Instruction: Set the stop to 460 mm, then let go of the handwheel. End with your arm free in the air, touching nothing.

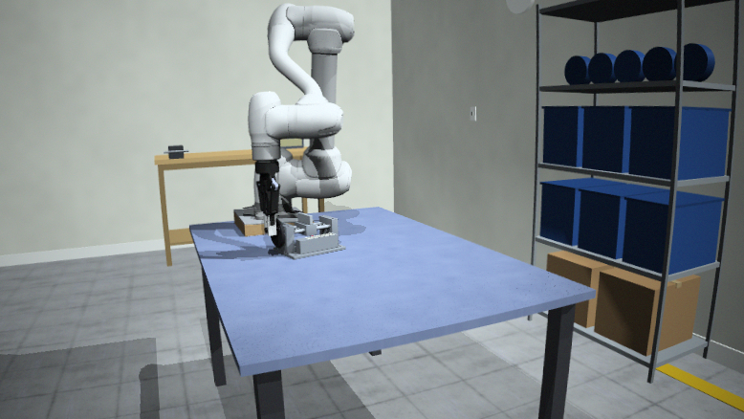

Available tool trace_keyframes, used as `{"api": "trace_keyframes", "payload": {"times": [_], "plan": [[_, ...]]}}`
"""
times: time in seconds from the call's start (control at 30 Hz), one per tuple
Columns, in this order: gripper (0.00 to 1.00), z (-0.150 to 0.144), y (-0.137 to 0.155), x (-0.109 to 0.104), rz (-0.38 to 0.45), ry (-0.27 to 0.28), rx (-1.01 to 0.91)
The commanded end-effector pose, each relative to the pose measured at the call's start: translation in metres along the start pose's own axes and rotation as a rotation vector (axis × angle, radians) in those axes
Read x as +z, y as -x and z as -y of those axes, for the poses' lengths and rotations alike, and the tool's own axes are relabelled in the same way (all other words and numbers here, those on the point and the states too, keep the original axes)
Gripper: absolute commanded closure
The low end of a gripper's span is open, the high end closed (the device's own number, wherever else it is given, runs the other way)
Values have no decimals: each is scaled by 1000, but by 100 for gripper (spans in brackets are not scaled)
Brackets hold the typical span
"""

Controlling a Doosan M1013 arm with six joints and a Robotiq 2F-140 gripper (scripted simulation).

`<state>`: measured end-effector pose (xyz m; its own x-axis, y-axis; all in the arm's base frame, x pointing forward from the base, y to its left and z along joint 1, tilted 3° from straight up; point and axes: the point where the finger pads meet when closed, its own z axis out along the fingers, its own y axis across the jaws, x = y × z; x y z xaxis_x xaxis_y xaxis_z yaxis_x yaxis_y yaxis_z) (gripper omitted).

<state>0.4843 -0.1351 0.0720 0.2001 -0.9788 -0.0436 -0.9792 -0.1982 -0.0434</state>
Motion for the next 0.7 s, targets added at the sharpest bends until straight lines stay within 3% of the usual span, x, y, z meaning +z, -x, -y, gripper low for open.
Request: {"api": "trace_keyframes", "payload": {"times": [0.0,0.4,0.67], "plan": [[96,-5,0,-5,0,1,-1],[96,-27,0,-13,0,1,-1],[96,-49,0,-5,0,1,-1]]}}
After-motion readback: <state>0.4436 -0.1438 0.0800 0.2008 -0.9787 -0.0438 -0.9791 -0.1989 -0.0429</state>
